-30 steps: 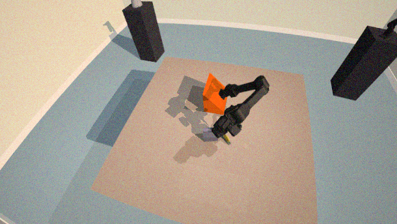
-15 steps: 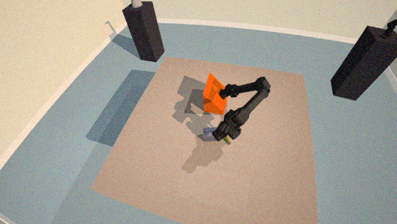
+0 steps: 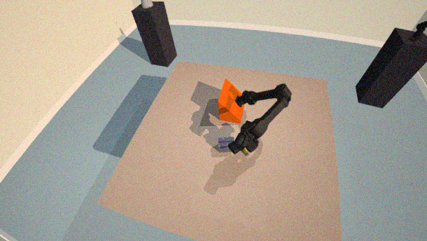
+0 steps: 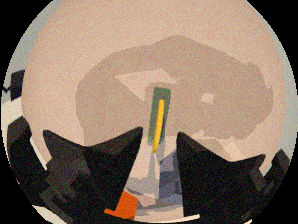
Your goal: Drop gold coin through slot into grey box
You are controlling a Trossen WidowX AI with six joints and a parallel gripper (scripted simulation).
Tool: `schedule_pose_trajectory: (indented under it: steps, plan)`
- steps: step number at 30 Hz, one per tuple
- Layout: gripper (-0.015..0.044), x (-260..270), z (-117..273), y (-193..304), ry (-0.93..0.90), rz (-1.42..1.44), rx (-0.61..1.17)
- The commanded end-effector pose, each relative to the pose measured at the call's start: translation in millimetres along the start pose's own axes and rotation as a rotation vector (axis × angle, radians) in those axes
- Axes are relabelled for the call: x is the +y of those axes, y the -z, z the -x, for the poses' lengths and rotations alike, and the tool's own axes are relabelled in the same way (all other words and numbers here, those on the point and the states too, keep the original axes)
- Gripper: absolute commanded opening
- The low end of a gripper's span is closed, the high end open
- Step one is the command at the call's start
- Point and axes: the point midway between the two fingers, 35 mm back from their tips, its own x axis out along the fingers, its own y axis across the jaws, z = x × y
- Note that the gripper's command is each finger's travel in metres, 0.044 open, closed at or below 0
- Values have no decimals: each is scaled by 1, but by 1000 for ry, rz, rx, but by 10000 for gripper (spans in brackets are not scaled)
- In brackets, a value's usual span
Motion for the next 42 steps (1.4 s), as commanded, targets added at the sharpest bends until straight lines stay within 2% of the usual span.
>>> schedule_pose_trajectory:
  steps: [1, 20, 26, 35, 42]
  plan:
    - [161, 0, -6, 0, -2, -5, -5]
    - [161, 3, -33, 0, -5, -4, -8]
    - [3, 3, -33, 0, -5, -4, -8]
    - [0, 3, -33, 0, -4, -4, -8]
    - [0, 0, -17, -1, -1, -5, -5]
